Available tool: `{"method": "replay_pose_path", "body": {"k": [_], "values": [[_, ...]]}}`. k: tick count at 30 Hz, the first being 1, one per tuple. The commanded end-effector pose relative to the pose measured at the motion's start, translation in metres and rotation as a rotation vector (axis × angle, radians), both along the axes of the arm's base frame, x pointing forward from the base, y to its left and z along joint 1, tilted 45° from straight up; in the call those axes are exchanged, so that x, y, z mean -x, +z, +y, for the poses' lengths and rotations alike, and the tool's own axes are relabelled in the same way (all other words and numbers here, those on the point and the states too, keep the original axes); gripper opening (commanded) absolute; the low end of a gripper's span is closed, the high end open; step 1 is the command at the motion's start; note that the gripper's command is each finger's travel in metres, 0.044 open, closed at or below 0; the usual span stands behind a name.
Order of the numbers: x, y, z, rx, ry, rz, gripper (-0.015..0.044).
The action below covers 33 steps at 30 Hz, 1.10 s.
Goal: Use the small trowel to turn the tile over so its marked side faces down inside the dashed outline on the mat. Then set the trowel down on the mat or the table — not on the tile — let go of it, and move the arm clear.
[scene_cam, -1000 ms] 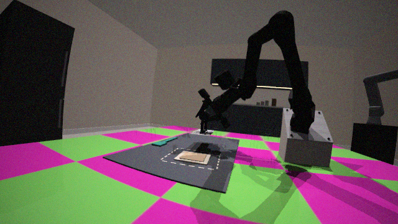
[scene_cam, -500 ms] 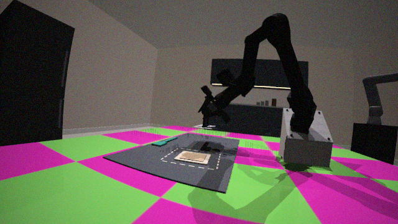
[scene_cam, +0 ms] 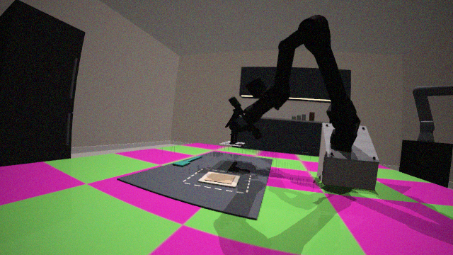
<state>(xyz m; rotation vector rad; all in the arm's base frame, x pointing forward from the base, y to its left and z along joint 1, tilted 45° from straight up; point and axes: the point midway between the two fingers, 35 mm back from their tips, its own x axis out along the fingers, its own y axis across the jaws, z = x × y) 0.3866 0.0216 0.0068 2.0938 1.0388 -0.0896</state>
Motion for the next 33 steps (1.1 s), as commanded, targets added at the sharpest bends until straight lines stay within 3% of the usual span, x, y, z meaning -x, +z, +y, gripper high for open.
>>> {"method": "replay_pose_path", "body": {"k": [1,22,33], "values": [[-0.002,0.002,-0.002,0.005,-0.001,-0.011,0.0],[-0.001,-0.001,0.0,-0.001,-0.002,0.005,0.0],[-0.026,-0.037,-0.015,-0.048,-0.191,0.299,0.0]]}}
